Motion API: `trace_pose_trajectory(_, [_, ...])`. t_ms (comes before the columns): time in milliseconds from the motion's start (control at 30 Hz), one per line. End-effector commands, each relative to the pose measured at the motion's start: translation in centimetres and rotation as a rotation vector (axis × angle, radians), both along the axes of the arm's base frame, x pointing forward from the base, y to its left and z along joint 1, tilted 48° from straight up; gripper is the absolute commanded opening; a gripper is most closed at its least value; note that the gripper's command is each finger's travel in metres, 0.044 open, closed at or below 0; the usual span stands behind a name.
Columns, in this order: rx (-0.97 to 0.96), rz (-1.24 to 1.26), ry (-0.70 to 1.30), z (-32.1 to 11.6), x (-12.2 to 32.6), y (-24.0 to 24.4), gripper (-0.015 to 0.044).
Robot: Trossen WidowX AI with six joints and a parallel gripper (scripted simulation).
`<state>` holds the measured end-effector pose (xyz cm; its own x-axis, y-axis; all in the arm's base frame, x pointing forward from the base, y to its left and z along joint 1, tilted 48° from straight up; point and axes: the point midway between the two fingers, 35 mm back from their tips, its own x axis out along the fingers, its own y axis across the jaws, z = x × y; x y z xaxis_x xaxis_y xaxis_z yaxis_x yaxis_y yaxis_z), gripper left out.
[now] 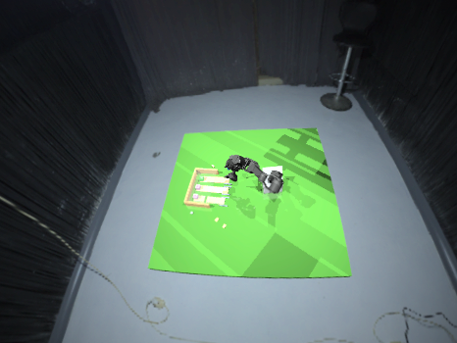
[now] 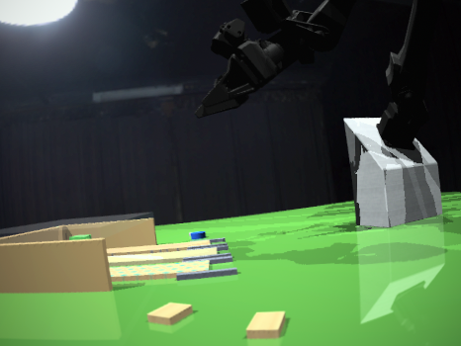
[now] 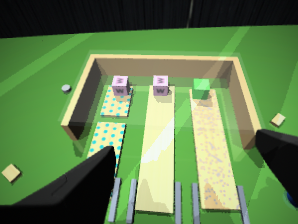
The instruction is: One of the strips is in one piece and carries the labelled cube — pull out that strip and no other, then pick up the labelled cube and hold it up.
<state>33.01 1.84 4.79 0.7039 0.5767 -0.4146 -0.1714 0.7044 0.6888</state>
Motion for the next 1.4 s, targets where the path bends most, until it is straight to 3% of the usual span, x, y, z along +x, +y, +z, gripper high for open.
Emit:
trace_pose_trajectory(0, [0.062,0.012,0.033,-0.6,-1.5,0.7,0.0400])
trace_pose_trajectory(400, [0.062,0.012,0.033,-0.6,-1.5,0.7,0.0400])
trace_pose_trajectory(900, [-0.004,0.343,0.502,-6.0,3.6,6.2,0.0006])
trace_pose_trajectory(1167, [-0.049,0.577,0.768,-7.2,3.3,10.4,0.0000])
trace_pose_trajectory(1367, [-0.052,0.597,0.791,-7.2,3.1,10.8,0.0000])
